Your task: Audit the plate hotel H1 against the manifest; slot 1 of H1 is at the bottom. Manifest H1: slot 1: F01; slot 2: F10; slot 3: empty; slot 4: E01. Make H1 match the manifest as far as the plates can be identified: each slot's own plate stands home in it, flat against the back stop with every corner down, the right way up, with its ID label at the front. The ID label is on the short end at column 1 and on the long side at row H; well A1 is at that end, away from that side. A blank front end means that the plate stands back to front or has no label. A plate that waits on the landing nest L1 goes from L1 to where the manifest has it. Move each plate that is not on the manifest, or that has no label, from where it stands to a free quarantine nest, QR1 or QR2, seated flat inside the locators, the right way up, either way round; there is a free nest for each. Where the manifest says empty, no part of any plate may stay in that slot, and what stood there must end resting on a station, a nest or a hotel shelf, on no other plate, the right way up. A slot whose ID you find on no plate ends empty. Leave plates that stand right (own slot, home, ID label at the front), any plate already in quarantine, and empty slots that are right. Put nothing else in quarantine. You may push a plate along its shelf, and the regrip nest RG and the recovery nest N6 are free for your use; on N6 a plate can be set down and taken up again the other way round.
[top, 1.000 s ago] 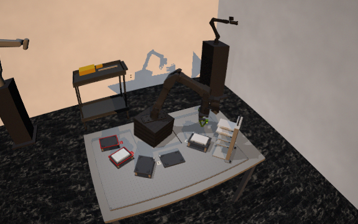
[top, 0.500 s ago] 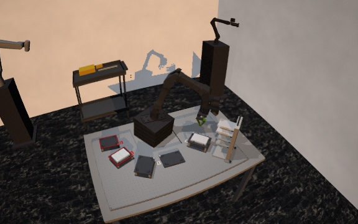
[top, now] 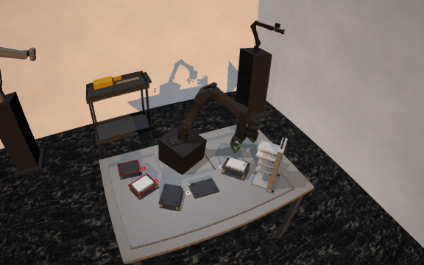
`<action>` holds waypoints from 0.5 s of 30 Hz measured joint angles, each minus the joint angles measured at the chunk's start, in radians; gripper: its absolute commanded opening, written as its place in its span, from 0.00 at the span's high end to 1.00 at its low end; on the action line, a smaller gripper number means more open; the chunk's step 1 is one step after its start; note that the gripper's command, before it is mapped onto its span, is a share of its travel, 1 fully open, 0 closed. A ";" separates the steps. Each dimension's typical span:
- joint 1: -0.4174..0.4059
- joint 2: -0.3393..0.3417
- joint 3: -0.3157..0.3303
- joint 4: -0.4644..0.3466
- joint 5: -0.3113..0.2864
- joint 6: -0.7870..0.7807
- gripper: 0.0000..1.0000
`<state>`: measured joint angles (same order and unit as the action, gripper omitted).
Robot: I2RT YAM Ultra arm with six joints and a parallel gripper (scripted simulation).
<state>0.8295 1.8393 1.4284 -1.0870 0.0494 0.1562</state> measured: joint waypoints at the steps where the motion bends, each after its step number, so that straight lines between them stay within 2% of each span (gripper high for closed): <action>1: 0.000 0.003 -0.009 0.011 0.000 0.000 0.00; 15: -0.005 0.057 -0.093 0.158 -0.001 -0.001 0.00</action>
<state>0.8242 1.8965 1.3350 -0.9287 0.0486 0.1551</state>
